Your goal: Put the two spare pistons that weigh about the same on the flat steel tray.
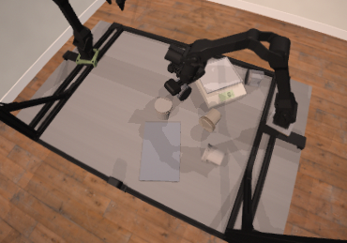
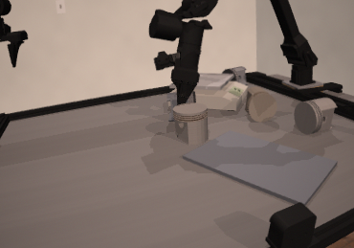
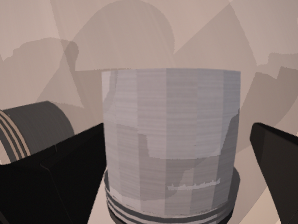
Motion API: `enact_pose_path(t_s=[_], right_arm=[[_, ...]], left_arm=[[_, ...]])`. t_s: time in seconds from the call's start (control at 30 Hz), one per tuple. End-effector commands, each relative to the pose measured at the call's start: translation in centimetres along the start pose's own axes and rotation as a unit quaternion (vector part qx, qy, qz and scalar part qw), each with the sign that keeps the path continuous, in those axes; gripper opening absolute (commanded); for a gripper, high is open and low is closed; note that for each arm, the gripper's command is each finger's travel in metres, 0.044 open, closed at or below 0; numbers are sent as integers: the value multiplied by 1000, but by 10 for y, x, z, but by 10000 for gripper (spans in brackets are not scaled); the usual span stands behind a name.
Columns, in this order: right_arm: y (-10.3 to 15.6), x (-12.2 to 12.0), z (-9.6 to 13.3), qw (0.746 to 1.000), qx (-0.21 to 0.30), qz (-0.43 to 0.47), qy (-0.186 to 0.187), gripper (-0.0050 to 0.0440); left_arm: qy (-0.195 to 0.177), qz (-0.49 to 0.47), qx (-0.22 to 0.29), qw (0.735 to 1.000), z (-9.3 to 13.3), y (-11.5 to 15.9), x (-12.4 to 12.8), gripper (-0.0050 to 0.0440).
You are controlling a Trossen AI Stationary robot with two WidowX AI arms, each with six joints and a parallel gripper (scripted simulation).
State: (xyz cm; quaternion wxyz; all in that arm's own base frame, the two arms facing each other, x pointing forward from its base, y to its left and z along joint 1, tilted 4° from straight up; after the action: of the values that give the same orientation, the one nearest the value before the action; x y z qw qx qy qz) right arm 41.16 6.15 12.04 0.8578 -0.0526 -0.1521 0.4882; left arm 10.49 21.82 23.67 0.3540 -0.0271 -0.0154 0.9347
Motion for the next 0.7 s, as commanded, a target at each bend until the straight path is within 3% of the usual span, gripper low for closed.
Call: enact_pose_path(t_s=[0.0, 0.37, 0.67], right_arm=[[1, 0, -1, 1000, 2, -1, -1, 378], [1, 0, -1, 1000, 2, -1, -1, 378], [0, 0, 14, 1000, 2, -1, -1, 378]], left_arm=[[2, -2, 0, 1000, 0, 0, 0, 440], [2, -2, 0, 1000, 0, 0, 0, 440], [2, -2, 0, 1000, 0, 0, 0, 440]])
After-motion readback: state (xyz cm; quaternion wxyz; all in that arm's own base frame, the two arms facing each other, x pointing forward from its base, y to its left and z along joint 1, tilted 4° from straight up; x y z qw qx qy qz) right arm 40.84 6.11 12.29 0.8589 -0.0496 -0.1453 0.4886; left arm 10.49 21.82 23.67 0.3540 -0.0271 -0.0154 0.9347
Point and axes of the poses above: on each arm, the point midway between the two fingers, 35 mm back from their tips, its own z axis back along the fingers, its own x axis across the jaws, y = z × x, the point moved 6 cm from there along z, back along the fingers, and after that the axes turned 13 degrees about -z, right-handed, at the moved point
